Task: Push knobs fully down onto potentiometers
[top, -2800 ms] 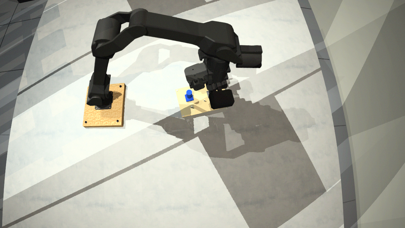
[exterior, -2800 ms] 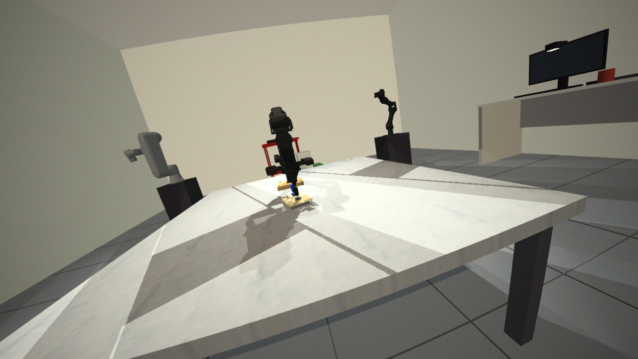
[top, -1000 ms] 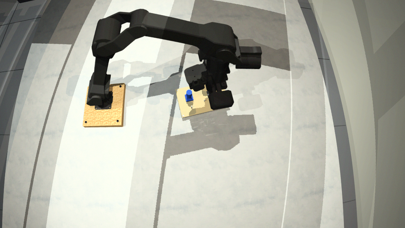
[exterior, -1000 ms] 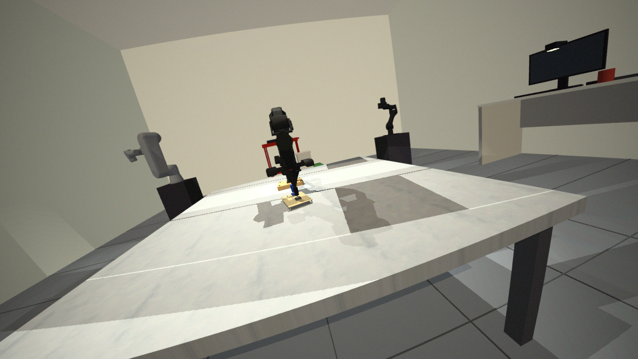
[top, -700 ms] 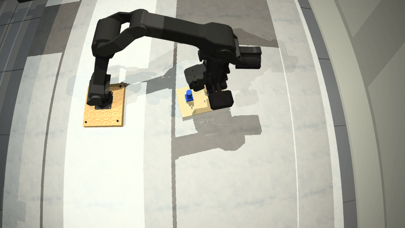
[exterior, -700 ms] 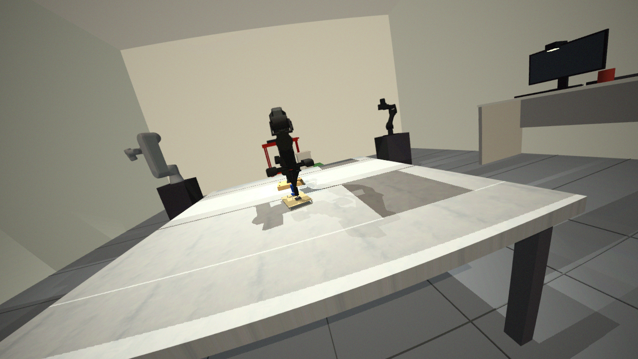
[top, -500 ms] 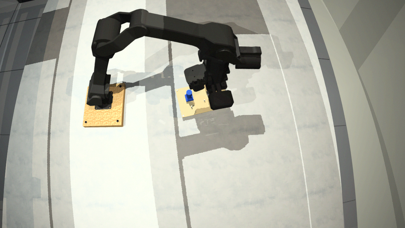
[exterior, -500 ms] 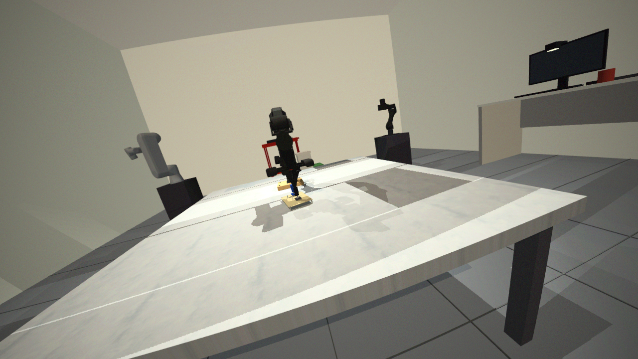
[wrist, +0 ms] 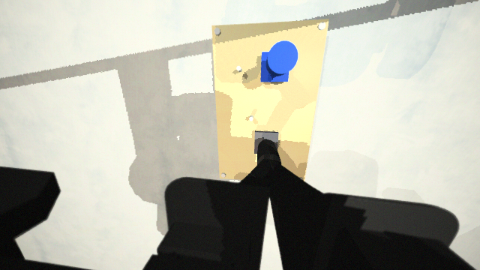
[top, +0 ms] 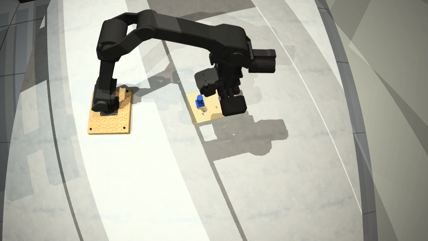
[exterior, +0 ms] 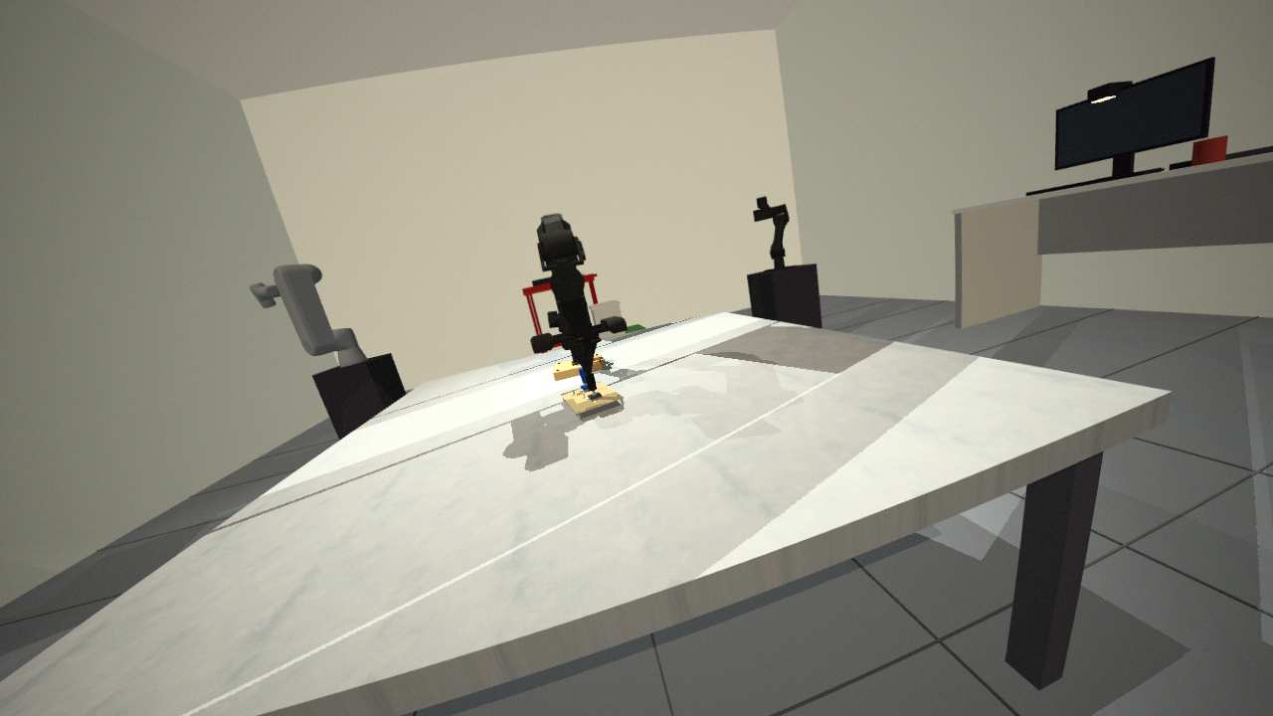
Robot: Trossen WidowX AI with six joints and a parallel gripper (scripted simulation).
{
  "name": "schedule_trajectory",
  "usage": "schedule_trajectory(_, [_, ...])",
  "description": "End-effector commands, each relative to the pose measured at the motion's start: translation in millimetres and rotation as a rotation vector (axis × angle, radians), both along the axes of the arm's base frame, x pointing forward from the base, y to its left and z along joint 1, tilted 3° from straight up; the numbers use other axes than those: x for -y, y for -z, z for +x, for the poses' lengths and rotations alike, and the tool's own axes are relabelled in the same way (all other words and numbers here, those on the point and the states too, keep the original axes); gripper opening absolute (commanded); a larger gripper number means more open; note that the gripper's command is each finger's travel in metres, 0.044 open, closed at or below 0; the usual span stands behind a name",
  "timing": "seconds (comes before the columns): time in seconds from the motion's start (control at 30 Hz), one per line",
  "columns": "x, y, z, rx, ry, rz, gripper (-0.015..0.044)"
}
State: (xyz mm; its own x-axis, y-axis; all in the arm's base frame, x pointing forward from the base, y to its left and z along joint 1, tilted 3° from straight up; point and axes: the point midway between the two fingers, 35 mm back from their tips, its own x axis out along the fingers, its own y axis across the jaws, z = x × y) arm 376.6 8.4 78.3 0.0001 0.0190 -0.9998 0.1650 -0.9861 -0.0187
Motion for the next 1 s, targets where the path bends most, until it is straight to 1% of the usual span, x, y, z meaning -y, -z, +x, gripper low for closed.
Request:
schedule_trajectory(0.0, [-0.9, 6.6, 0.0, -0.005, 0.002, 0.004, 0.0000])
schedule_trajectory(0.97, [-1.0, 11.3, 0.0, -0.005, 0.002, 0.004, 0.0000])
